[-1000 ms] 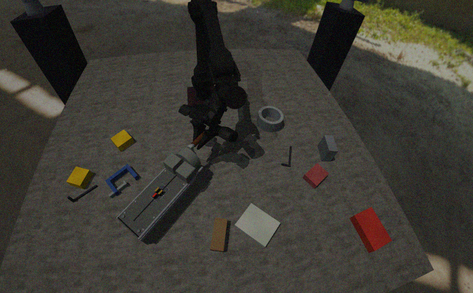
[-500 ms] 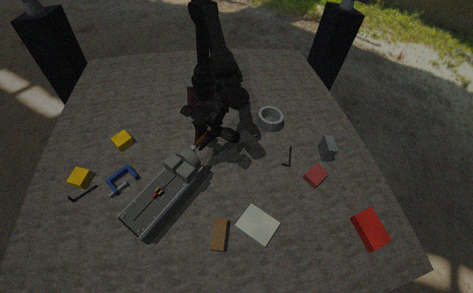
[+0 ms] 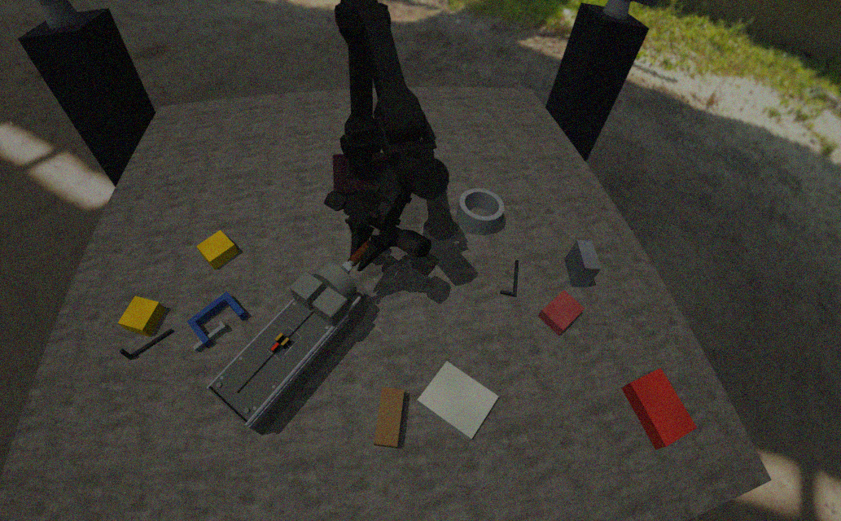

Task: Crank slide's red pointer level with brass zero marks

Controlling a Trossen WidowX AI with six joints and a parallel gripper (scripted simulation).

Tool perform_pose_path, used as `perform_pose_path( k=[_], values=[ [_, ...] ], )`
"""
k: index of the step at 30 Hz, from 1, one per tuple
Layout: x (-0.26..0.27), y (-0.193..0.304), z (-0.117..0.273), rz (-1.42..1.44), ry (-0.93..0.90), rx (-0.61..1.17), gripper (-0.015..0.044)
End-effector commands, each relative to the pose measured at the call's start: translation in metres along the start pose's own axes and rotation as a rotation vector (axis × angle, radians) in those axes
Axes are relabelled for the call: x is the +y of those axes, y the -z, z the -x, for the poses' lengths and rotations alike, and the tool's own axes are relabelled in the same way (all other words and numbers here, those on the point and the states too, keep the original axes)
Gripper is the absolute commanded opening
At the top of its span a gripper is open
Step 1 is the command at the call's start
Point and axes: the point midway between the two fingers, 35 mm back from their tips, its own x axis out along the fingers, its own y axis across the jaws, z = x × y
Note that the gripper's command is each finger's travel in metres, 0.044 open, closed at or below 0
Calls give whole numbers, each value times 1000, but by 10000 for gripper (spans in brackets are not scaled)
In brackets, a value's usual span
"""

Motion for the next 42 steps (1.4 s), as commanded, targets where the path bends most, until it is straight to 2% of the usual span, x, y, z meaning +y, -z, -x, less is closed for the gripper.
perform_pose_path(
  k=[1,42],
  values=[
    [9,2,-2,-1,-14,6,0],
    [19,30,-29,-1,-15,6,0]
  ],
)
